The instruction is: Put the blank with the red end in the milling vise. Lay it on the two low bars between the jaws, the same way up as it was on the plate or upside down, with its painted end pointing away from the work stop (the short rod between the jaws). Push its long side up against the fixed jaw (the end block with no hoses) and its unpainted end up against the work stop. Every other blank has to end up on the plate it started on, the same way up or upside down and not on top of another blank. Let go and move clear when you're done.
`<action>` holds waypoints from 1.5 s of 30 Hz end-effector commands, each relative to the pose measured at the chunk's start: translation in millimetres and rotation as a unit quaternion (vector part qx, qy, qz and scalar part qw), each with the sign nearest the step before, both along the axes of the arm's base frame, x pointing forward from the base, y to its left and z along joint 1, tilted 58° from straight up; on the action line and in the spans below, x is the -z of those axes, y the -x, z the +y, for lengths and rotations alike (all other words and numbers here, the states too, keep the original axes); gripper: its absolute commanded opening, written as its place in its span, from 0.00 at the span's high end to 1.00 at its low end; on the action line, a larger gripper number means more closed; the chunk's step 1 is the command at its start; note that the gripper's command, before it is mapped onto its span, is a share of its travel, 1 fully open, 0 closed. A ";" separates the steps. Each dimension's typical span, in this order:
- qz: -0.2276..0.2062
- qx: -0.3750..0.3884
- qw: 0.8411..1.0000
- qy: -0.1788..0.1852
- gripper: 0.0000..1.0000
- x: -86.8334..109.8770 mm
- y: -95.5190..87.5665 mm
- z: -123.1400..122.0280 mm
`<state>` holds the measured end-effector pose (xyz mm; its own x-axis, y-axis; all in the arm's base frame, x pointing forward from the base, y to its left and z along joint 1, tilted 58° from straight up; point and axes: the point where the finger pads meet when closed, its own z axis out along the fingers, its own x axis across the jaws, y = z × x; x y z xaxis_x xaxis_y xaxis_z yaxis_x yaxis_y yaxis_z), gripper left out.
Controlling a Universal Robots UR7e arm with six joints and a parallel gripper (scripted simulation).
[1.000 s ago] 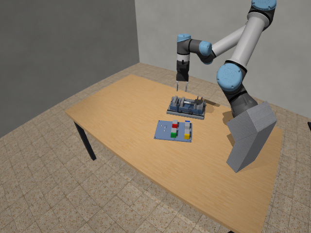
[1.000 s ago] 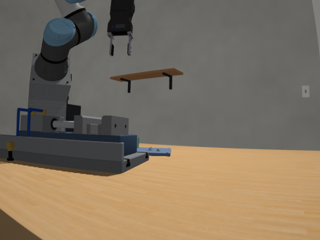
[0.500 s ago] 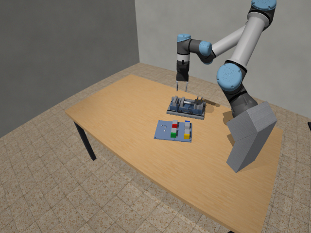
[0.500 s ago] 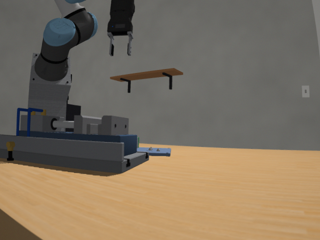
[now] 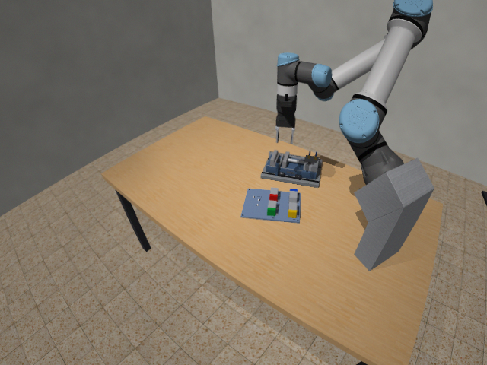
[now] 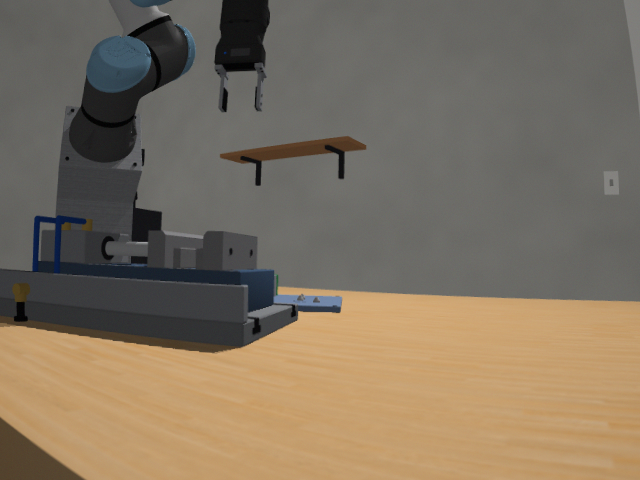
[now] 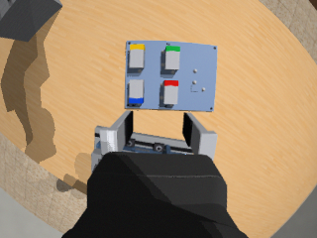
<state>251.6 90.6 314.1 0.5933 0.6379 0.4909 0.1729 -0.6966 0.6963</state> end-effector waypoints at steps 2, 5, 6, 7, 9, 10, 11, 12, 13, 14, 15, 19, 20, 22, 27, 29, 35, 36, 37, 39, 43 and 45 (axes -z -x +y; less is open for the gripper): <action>0.000 0.000 1.000 0.000 0.00 -0.3 0.0 0.1; 0.000 0.000 1.000 0.000 0.00 -0.3 0.0 0.1; 0.000 0.000 1.000 0.000 0.00 -0.3 0.0 0.1; 0.000 0.000 1.000 0.000 0.00 -0.3 0.0 0.1; 0.000 0.000 1.000 0.000 0.00 -0.3 0.0 0.1; 0.000 0.000 1.000 0.000 0.00 -0.3 0.0 0.1; 0.000 0.000 1.000 0.000 0.00 -0.3 0.0 0.1; 0.000 0.000 1.000 0.000 0.00 -0.3 0.0 0.1; 0.000 0.000 1.000 0.000 0.00 -0.3 0.0 0.1; 0.000 0.000 1.000 0.000 0.00 -0.3 0.0 0.1; 0.000 0.000 1.000 0.000 0.00 -0.3 0.0 0.1; 0.000 0.000 1.000 0.000 0.00 -0.3 0.0 0.1; 0.000 0.000 1.000 0.000 0.00 -0.3 0.0 0.1; 0.000 0.000 1.000 0.000 0.00 -0.3 0.0 0.1; 0.000 0.000 1.000 0.000 0.00 -0.3 0.0 0.1; 0.000 0.000 1.000 0.000 0.00 -0.3 0.0 0.1; 0.000 0.000 1.000 0.000 0.00 -0.3 0.0 0.1; 0.000 0.000 1.000 0.000 0.00 -0.3 0.0 0.1; 0.000 0.000 1.000 0.000 0.00 -0.3 0.0 0.1; 0.000 0.000 1.000 0.000 0.00 6.1 -9.4 -3.7; 0.000 0.000 1.000 0.000 0.00 32.0 -46.9 -18.9; 0.000 0.000 1.000 0.000 0.00 32.0 -46.9 -18.9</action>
<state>270.4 80.4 297.8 0.6095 0.6300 0.4813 0.1611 -0.6928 0.7029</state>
